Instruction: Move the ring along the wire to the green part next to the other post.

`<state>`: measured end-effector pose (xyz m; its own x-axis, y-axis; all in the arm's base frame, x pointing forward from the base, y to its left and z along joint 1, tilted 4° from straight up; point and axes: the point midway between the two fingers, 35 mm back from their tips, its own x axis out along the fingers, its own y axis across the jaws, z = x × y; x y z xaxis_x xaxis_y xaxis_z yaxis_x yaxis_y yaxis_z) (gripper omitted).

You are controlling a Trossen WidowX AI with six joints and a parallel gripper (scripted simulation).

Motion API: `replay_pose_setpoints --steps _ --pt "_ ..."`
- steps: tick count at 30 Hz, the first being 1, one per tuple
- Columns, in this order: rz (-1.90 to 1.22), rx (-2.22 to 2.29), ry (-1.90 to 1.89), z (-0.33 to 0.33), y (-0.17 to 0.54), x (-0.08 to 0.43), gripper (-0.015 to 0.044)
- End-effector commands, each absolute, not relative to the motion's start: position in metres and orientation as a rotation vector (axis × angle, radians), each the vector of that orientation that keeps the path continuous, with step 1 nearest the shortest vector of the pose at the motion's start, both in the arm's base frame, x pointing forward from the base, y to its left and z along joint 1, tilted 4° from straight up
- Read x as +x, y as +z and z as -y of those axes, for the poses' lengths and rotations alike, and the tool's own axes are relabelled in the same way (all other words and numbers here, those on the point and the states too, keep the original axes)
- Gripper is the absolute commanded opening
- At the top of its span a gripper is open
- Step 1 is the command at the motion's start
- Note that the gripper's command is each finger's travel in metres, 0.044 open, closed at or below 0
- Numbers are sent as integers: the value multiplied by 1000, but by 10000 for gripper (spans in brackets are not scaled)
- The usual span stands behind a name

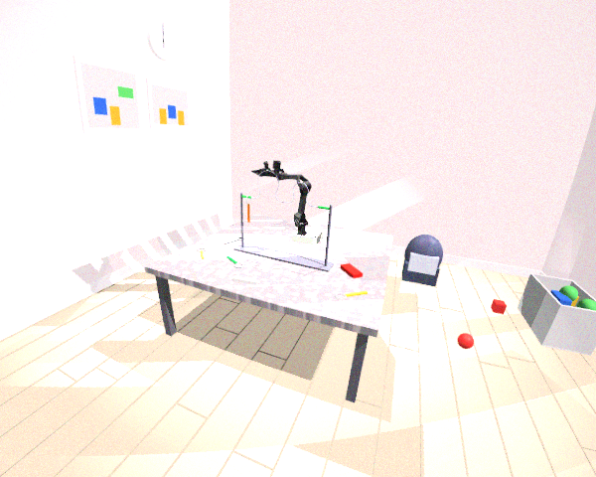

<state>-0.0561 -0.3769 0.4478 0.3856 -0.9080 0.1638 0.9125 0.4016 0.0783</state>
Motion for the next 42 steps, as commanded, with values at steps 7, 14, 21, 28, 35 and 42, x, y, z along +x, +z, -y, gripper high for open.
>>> replay_pose_setpoints --steps 7,14,21,28,35,42 --pt "101 -76 -821 407 337 41 160" --pt "62 -122 -596 387 266 109 160" --pt "39 -174 -363 337 201 170 160" --pt "34 -231 -118 259 148 215 160" --pt "35 -244 -60 237 138 222 160" --pt "37 -233 -60 238 141 225 160"
